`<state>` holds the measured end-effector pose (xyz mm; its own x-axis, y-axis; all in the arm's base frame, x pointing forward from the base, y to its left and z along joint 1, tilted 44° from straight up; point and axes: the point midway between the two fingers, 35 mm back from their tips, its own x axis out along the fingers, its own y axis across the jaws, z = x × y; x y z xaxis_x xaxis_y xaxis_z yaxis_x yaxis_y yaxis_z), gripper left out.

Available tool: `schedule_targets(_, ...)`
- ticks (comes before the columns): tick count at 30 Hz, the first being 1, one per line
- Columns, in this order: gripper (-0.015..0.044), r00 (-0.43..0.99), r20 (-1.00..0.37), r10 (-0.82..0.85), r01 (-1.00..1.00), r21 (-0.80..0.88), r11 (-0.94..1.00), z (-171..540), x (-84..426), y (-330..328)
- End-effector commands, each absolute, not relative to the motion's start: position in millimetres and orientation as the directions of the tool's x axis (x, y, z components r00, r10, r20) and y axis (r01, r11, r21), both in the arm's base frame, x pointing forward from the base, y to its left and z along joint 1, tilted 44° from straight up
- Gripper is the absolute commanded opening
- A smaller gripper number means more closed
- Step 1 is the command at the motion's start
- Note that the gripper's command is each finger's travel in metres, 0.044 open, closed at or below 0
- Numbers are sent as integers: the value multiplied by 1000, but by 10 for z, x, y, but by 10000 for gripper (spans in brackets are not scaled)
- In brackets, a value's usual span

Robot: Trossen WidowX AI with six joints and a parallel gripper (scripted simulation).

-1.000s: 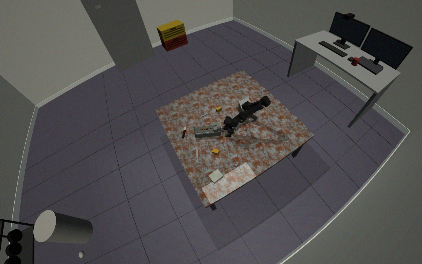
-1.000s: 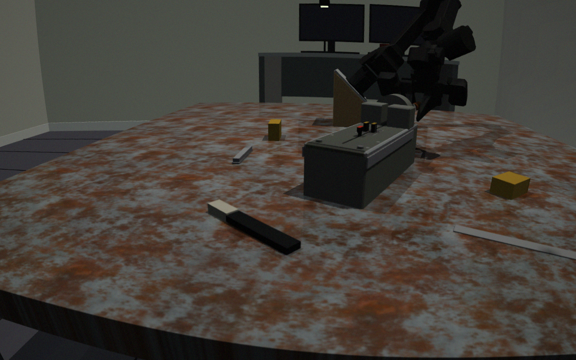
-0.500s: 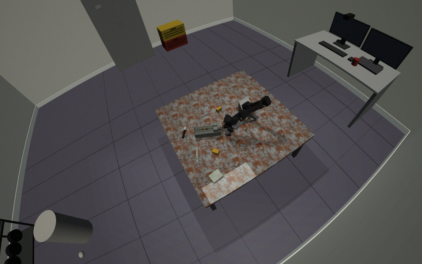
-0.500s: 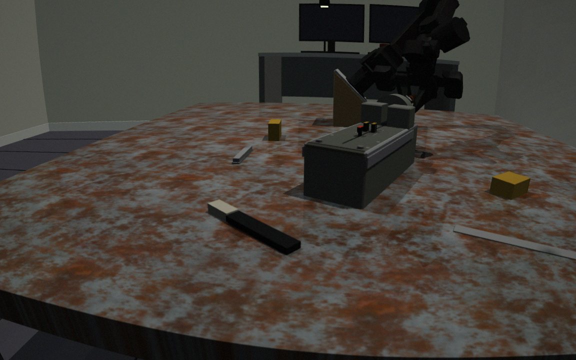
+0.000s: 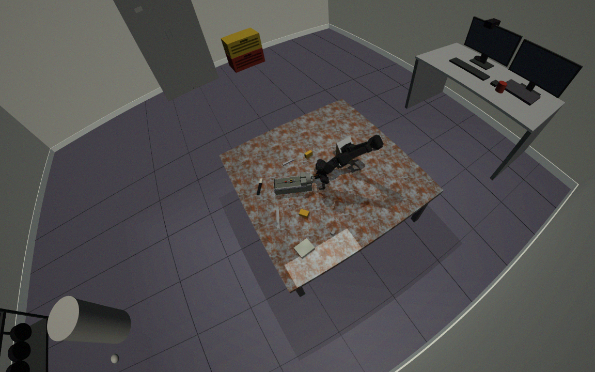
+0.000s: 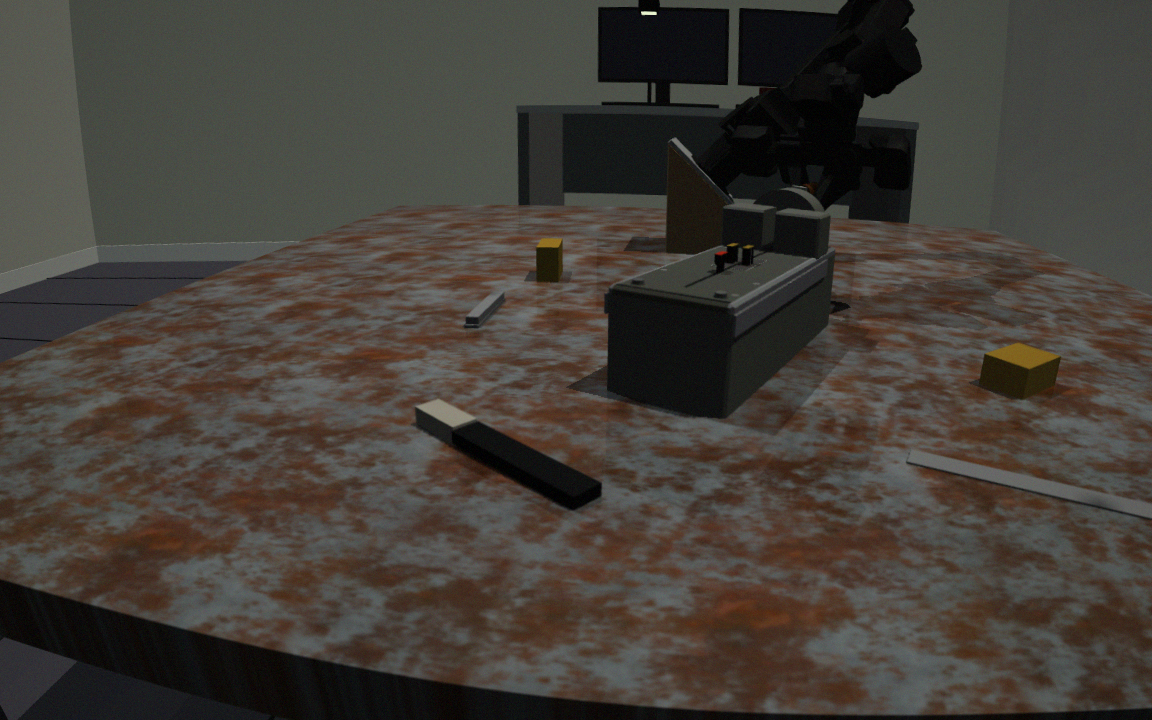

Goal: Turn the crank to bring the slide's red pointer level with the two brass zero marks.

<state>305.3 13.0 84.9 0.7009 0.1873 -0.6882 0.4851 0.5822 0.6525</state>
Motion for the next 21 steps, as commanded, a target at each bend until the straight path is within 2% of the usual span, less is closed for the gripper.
schedule_targets(1, 0, 697, -697, 171, 500, 642, 582, 793, 3003, 71)
schedule_targets(21, 0, 696, -697, 171, 500, 642, 582, 732, 2976, 52)
